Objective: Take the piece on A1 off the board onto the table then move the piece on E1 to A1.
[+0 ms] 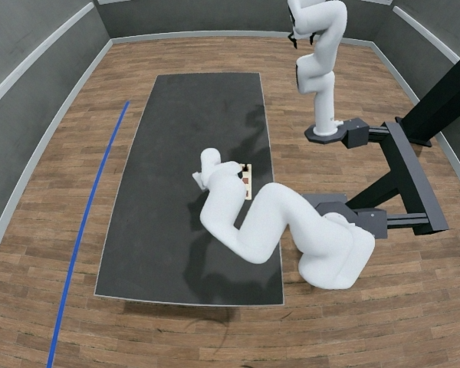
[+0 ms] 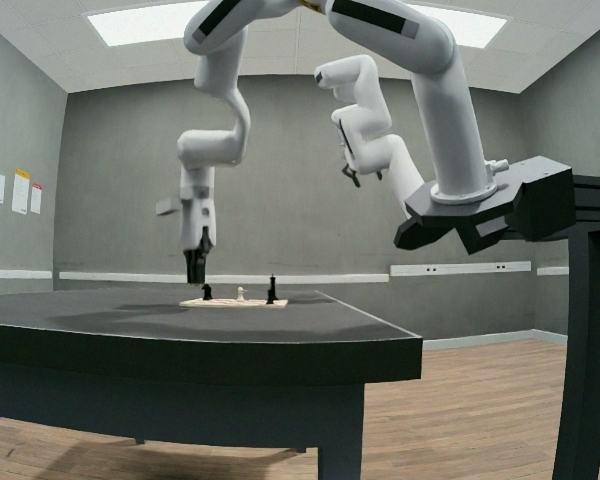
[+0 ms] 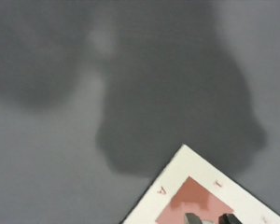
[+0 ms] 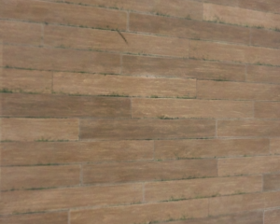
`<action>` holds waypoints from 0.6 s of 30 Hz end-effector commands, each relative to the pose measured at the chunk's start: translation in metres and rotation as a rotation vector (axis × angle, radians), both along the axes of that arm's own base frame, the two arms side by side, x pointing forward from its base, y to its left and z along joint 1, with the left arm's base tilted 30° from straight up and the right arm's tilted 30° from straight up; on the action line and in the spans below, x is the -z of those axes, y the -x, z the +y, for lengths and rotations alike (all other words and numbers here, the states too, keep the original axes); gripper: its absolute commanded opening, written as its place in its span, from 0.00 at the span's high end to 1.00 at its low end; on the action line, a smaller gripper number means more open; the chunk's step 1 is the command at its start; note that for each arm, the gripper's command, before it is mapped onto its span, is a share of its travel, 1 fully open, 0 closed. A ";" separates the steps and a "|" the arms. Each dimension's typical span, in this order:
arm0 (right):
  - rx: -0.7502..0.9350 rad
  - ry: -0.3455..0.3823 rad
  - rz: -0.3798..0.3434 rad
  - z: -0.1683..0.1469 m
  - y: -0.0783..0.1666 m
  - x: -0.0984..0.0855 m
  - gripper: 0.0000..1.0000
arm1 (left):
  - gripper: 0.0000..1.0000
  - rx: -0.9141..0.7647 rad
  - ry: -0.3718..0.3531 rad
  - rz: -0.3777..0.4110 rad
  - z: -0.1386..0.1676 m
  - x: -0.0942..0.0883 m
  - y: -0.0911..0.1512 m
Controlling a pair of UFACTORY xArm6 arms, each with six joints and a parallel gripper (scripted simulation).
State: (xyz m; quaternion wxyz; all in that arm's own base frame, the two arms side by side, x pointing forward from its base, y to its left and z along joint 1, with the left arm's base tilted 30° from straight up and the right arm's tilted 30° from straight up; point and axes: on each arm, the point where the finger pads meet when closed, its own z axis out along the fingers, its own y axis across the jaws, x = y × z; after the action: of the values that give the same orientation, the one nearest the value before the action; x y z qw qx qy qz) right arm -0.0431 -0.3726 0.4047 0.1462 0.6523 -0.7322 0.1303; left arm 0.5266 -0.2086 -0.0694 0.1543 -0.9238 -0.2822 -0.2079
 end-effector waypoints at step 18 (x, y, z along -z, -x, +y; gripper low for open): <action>0.000 0.004 0.000 0.000 0.000 -0.002 0.00 | 1.00 0.002 0.003 -0.004 -0.026 -0.055 0.017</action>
State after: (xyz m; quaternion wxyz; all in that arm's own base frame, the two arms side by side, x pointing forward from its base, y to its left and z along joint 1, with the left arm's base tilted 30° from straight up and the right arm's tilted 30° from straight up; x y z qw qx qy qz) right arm -0.0431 -0.3726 0.4047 0.1462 0.6523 -0.7322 0.1303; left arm 0.5085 -0.2329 -0.0161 0.1540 -0.9237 -0.2822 -0.2081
